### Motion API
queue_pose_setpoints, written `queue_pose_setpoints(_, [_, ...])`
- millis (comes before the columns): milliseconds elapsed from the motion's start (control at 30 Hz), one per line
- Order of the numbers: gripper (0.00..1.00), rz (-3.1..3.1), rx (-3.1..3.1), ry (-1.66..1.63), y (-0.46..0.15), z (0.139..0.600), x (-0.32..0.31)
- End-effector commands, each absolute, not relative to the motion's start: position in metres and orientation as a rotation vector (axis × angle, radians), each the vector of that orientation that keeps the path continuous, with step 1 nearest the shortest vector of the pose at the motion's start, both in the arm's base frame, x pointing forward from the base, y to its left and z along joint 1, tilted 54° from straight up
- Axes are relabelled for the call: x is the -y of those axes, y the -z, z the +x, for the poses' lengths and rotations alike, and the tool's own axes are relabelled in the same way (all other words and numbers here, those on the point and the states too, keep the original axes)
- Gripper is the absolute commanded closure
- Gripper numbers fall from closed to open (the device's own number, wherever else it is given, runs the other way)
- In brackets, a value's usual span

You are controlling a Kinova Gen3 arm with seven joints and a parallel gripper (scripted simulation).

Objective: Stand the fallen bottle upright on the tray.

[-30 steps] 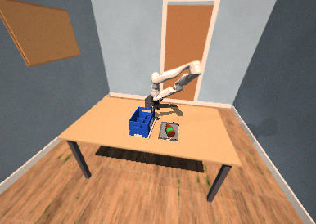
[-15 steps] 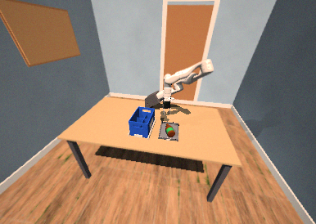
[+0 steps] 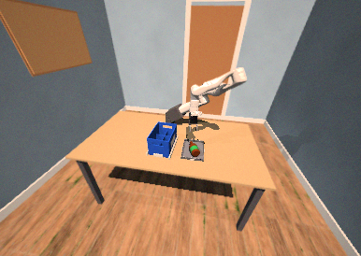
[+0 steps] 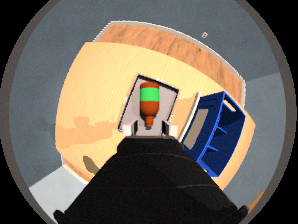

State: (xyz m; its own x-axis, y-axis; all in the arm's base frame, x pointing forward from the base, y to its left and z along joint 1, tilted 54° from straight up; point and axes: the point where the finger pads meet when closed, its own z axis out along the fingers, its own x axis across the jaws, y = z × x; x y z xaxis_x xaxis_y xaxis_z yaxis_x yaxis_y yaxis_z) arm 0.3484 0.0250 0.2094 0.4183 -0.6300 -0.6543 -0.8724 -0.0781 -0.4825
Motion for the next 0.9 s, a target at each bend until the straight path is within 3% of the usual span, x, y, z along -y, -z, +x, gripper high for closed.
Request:
queue_pose_setpoints(0, [0.00, -1.795, -1.297, -0.343, -0.2101, 0.3486, -0.0245])
queue_pose_setpoints(33, [1.00, -1.795, -1.297, -0.343, -0.2101, 0.3486, -0.0245])
queue_pose_setpoints(867, [1.00, -1.795, -1.297, -0.343, -0.2101, 0.3486, -0.0245])
